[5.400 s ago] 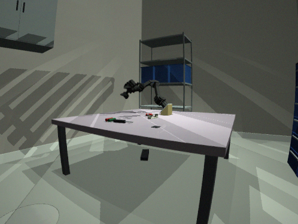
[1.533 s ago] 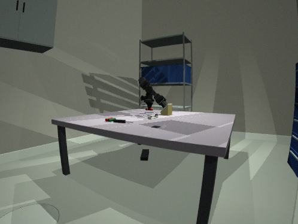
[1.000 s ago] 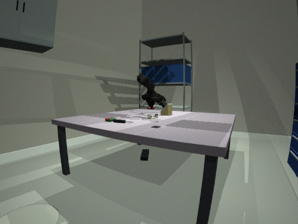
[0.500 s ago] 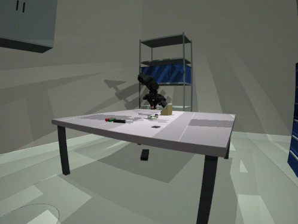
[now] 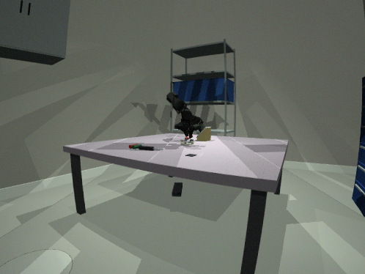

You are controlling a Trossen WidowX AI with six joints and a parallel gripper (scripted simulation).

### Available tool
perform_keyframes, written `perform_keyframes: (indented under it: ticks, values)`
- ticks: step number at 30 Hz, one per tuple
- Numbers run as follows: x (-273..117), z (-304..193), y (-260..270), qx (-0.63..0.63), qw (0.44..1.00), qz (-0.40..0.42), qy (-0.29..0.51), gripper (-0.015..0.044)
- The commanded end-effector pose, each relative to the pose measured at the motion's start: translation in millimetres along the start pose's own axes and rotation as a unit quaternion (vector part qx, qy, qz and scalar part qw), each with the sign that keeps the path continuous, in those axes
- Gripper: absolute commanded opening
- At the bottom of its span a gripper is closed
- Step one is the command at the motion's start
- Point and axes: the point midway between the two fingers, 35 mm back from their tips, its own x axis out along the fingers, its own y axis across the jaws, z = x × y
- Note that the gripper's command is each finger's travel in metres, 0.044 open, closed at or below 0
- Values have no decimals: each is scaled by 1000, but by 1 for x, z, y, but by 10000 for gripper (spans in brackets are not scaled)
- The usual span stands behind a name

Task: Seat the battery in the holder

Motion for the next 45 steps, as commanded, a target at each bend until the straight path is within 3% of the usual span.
perform_keyframes:
  ticks: [1,34,45]
  values:
    - [-1,2,3,0,1000,1,7,70]
    - [13,15,3,-4,991,-2,133,70]
    - [13,21,3,-4,991,-3,136,70]
